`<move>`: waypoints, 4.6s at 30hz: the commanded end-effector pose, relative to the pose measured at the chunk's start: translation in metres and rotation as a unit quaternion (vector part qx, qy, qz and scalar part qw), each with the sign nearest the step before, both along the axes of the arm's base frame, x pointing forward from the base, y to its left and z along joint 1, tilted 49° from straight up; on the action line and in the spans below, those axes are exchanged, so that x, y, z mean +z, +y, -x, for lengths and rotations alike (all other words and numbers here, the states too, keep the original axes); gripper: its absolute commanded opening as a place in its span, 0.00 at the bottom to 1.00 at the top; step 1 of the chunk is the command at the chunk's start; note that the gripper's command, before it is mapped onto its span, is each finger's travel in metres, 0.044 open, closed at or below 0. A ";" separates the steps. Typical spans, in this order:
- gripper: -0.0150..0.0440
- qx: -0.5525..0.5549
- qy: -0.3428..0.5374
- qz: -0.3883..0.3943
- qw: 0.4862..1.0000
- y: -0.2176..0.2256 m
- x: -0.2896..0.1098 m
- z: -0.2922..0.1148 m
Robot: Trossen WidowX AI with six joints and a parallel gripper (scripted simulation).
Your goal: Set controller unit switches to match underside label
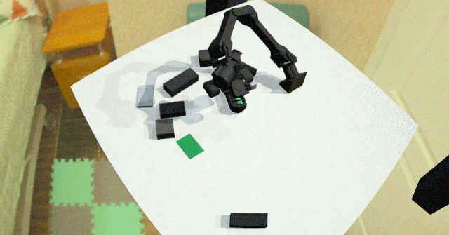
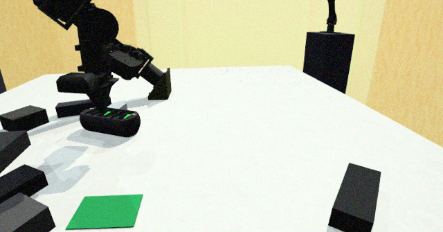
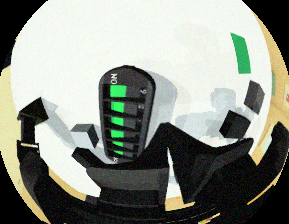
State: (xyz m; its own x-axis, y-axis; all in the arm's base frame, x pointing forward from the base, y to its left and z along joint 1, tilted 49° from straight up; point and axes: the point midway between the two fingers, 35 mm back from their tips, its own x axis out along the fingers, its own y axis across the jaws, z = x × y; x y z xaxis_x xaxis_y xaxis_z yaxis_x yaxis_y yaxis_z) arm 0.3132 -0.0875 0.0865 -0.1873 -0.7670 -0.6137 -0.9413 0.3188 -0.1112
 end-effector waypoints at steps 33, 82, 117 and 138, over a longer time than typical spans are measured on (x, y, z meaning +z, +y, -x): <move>0.25 0.030 -0.180 0.053 0.982 0.031 -0.071 0.082; 0.25 0.029 -0.179 0.056 0.982 0.005 -0.085 0.080; 0.25 0.036 -0.167 0.048 0.984 0.007 -0.081 0.069; 0.25 -0.111 -0.148 0.012 0.983 -0.004 0.036 0.053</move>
State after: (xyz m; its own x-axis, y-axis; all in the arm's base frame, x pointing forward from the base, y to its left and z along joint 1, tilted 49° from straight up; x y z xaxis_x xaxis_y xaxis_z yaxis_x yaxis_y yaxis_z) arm 0.2579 -0.0763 0.0954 -0.1166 -0.7770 -0.6186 -0.7962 0.4455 -0.4095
